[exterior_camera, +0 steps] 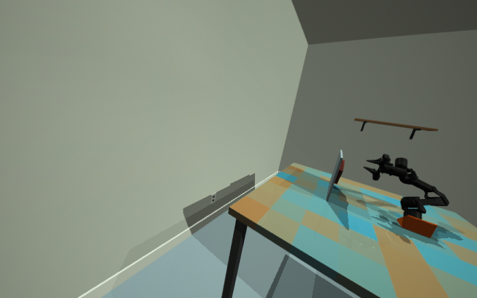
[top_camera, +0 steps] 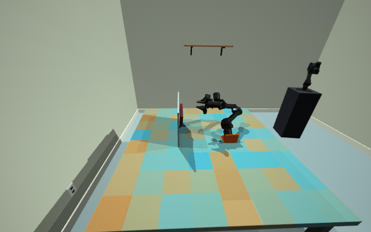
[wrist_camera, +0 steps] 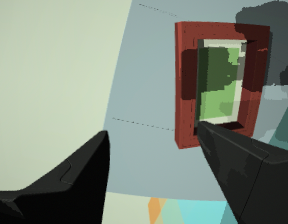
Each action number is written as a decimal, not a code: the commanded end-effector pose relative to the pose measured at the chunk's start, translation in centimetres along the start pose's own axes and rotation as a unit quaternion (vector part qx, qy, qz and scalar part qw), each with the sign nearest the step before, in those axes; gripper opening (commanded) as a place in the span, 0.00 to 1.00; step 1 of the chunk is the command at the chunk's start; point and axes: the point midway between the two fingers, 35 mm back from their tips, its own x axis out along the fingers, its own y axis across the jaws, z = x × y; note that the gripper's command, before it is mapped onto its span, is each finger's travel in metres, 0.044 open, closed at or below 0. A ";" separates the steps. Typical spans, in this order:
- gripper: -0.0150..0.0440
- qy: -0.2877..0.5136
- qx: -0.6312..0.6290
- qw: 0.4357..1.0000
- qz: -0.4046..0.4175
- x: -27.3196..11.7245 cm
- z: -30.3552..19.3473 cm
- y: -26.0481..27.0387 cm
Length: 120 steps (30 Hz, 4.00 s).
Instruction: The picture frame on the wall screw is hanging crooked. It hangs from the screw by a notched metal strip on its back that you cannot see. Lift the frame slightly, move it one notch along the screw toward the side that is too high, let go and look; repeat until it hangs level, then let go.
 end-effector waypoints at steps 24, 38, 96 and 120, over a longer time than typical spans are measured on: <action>0.69 -0.002 -0.001 1.000 -0.002 0.0 0.1 -0.1; 0.69 -0.002 -0.001 1.000 -0.002 0.0 0.1 -0.1; 0.69 -0.005 -0.001 1.000 0.000 5.4 -1.3 -5.2; 0.69 -0.006 -0.001 1.000 0.000 9.3 -1.7 -5.6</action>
